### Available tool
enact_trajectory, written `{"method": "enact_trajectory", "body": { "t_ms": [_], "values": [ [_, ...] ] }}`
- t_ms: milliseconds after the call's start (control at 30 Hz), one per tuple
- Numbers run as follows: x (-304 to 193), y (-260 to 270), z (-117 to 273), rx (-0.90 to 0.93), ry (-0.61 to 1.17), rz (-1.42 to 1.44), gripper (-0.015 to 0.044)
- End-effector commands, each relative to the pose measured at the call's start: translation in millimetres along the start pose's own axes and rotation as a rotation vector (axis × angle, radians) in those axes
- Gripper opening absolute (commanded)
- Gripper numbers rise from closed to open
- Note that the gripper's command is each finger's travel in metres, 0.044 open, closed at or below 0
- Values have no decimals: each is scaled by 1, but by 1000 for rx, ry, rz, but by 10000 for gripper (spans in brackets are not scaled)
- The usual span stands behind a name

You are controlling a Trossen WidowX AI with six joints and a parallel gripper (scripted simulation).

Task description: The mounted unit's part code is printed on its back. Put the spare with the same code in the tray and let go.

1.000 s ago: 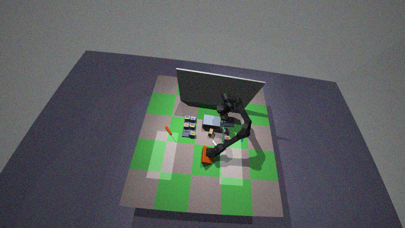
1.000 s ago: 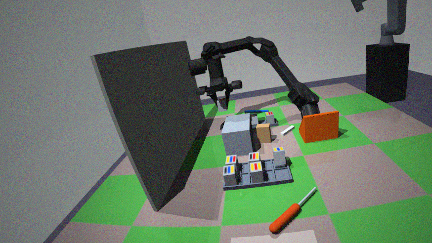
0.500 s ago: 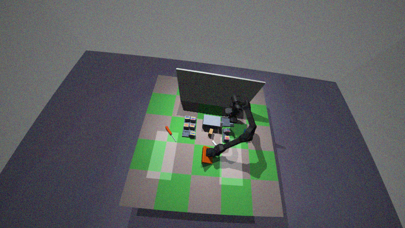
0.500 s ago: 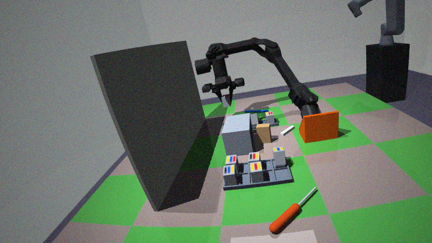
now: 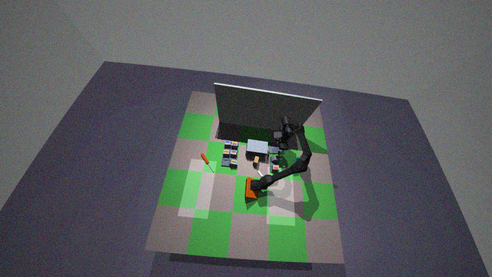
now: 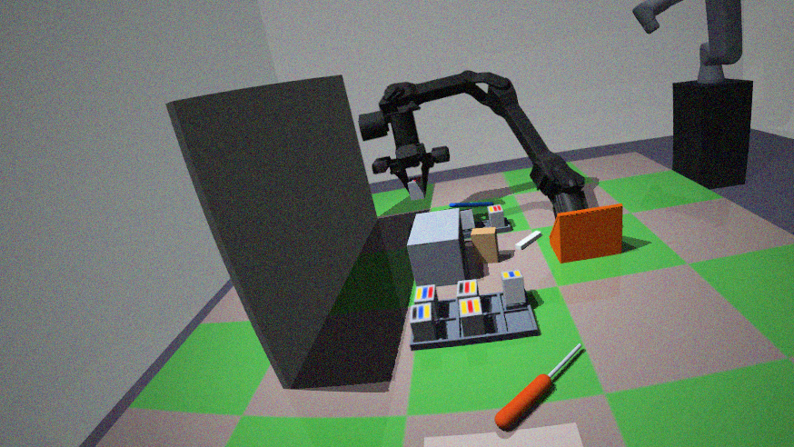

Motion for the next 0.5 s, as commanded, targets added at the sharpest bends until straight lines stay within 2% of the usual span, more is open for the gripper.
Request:
{"method": "enact_trajectory", "body": {
  "t_ms": [0,467],
  "values": [
    [0,0,-4,-1,2,5,0],
    [0,-2,-14,-1,1,5,0]
  ]
}}
Point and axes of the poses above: the point midway between the two fingers, 35 mm back from their tips, its own z axis back along the fingers, its own y axis across the jaws, x = y × z, the point moved 9 cm from there along z, back along the fingers, and after that the axes turned 10 degrees about z, right-handed, at the moved point
